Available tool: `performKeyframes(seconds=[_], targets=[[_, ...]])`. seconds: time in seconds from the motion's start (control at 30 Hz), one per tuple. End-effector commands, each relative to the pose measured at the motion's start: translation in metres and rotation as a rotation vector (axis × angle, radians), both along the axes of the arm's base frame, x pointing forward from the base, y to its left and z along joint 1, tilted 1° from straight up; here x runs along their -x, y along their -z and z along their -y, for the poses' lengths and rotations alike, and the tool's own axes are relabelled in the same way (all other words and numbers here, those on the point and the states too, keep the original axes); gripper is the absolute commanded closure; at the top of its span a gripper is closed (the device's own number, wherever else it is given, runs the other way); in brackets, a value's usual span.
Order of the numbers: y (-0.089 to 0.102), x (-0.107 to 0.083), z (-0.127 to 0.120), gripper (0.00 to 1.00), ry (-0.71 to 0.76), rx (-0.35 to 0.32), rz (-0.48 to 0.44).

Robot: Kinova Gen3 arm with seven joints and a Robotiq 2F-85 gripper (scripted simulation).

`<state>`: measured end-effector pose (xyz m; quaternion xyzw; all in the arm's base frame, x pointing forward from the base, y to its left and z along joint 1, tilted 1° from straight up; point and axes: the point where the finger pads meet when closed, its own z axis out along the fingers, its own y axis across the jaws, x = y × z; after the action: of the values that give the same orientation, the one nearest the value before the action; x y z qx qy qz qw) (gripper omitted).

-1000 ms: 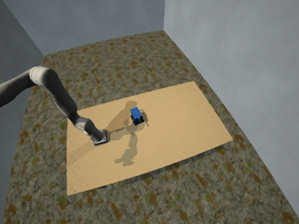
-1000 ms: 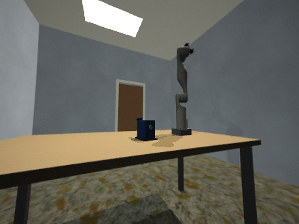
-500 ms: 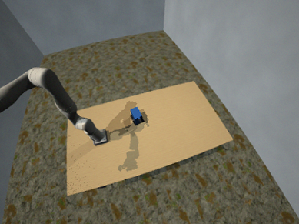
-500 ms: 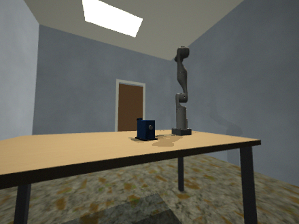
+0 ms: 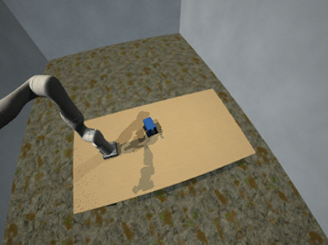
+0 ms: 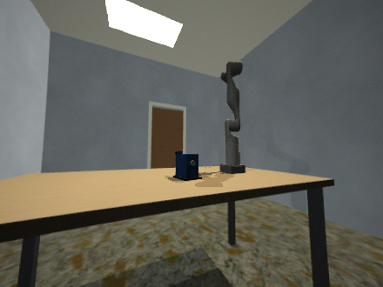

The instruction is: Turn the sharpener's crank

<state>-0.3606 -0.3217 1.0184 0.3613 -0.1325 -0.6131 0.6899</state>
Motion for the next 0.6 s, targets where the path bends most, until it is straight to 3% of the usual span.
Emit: performKeyframes(seconds=[0.0,0.27,0.3,0.5,0.53,0.57], targets=[[0.010,-0.015,0.033,0.00,-0.067,-0.031,0.008],[0.010,-0.015,0.033,0.00,-0.067,-0.031,0.008],[0.023,-0.035,0.069,0.00,-0.145,-0.071,0.017],[0.023,-0.035,0.069,0.00,-0.145,-0.071,0.017],[0.037,-0.057,0.103,0.00,-0.223,-0.112,0.026],[0.037,-0.057,0.103,0.00,-0.223,-0.112,0.026]])
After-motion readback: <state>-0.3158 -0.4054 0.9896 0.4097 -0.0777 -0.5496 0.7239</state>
